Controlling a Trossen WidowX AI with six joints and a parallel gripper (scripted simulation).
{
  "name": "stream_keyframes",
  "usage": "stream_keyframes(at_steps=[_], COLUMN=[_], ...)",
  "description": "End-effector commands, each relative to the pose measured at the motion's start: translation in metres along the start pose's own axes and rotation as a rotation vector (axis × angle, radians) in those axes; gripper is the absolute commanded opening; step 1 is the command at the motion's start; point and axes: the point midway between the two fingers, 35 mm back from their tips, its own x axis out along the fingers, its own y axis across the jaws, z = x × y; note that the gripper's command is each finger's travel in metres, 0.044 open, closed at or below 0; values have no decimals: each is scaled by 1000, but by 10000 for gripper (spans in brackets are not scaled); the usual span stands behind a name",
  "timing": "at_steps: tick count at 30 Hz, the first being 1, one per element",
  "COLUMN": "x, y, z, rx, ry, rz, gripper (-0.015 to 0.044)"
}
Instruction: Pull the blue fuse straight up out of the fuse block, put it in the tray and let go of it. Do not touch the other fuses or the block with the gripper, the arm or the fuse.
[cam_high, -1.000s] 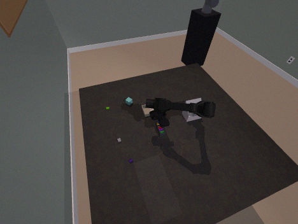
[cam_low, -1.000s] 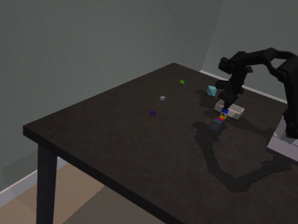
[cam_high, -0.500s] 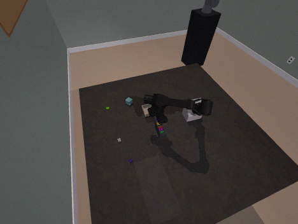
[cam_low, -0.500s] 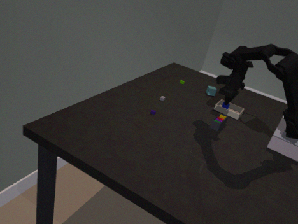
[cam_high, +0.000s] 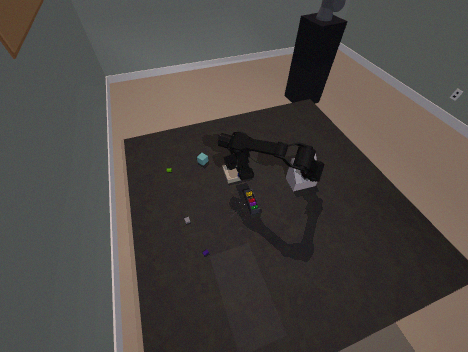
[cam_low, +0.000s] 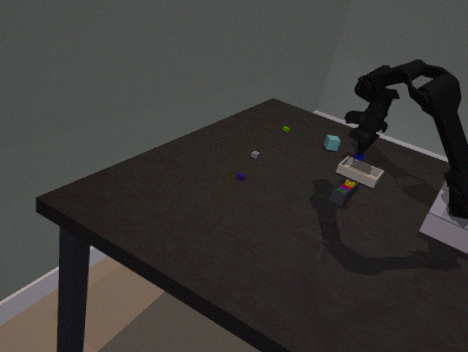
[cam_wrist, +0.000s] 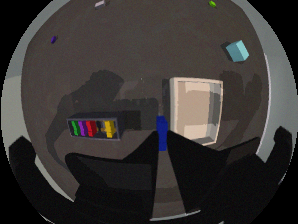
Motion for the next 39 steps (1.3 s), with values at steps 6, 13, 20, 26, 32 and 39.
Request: stream_keyframes(at_steps=[6, 13, 20, 26, 32, 39], x=[2, 5, 10, 20, 30, 41], y=[-51, -82, -82, -82, -82, -82], z=[-1, -6, -6, -5, -5, -6], rx=[-6, -8, -8, -8, -8, -8], ry=[4, 4, 4, 4, 4, 4], rz=[-3, 1, 1, 1, 1, 2], gripper=[0, 0, 0, 0, 0, 0])
